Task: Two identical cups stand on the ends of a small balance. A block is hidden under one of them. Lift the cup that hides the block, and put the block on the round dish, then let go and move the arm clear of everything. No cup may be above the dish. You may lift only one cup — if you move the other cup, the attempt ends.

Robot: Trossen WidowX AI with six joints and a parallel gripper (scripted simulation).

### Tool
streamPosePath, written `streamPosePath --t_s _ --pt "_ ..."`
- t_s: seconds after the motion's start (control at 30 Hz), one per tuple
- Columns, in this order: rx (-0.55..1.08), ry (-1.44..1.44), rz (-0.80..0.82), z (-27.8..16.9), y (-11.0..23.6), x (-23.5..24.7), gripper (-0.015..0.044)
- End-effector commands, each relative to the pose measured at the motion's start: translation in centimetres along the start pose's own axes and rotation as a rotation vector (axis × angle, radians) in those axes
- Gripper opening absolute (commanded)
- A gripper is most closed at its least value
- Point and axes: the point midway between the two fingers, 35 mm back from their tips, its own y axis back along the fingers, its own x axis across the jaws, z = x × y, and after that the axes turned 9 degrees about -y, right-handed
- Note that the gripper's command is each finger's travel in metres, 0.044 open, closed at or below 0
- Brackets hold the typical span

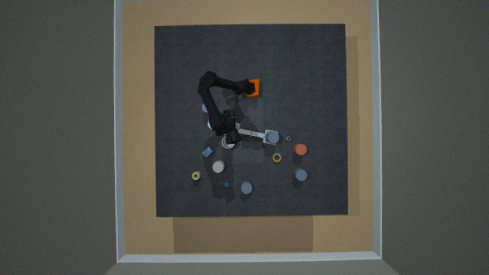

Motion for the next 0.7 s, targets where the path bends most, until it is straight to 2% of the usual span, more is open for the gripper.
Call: streamPosePath --t_s 0.0,0.17,0.67 --pt "0.018 -0.003 0.027 0.2 1.8 -0.2 0.0000" --pt "0.016 -0.006 0.019 1.0 1.1 -0.2 0.0000" --pt "-0.024 -0.033 -0.072 9.3 -5.0 -2.4 0.0000"
